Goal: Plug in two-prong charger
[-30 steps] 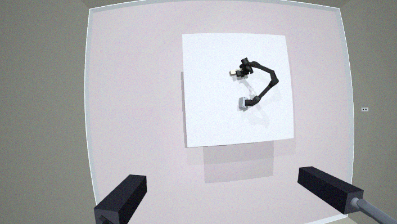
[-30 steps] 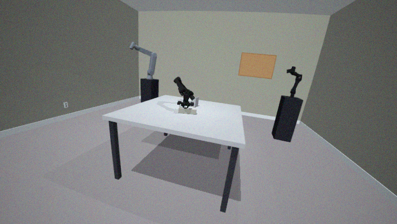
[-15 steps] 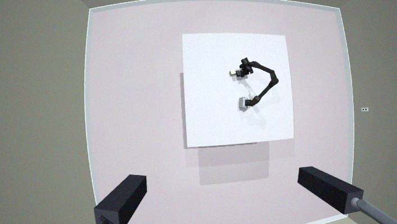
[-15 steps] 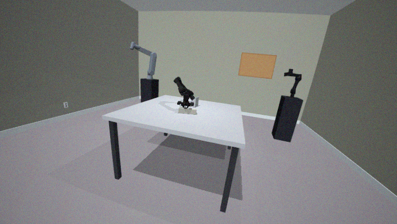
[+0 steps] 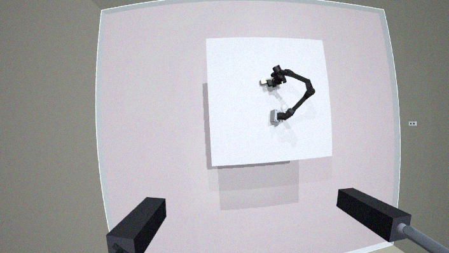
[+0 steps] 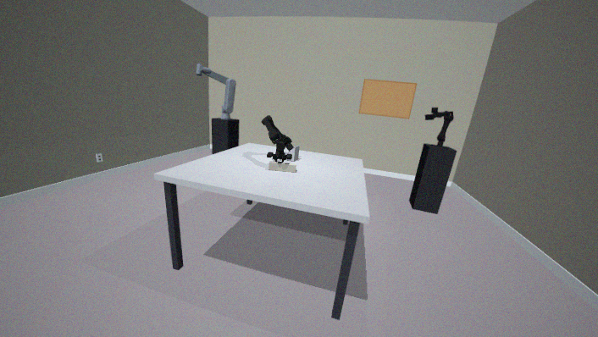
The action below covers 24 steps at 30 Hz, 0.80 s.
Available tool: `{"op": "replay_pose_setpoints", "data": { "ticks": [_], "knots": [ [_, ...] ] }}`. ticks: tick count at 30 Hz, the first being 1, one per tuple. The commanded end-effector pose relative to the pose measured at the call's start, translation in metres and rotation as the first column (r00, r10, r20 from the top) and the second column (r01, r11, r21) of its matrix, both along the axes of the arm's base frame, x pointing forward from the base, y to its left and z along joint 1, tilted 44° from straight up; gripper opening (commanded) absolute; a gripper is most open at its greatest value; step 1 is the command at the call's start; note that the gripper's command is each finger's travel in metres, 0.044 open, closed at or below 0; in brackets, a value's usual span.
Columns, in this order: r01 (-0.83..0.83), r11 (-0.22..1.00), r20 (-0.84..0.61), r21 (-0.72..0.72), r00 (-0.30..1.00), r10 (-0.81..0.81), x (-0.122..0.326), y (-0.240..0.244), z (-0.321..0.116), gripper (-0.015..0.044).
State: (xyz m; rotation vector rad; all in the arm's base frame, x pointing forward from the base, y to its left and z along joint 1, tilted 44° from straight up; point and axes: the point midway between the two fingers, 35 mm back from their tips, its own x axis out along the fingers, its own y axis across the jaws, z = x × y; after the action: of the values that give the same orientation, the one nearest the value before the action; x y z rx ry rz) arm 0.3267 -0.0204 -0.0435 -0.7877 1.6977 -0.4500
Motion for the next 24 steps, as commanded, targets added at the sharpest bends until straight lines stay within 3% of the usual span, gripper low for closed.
{"op": "replay_pose_setpoints", "data": {
  "ticks": [1, 11, 24],
  "knots": [
    [0.0, 1.0, 0.003, 0.001, 1.0, 0.0, 0.0005, 0.0001, -0.0002, 0.0184],
    [0.0, 1.0, 0.003, 0.001, 1.0, 0.0, 0.0004, 0.0001, -0.0002, 0.044],
    [-0.001, 1.0, 0.011, 0.002, 1.0, 0.001, -0.0027, -0.0004, 0.0004, 0.044]
  ]
}}
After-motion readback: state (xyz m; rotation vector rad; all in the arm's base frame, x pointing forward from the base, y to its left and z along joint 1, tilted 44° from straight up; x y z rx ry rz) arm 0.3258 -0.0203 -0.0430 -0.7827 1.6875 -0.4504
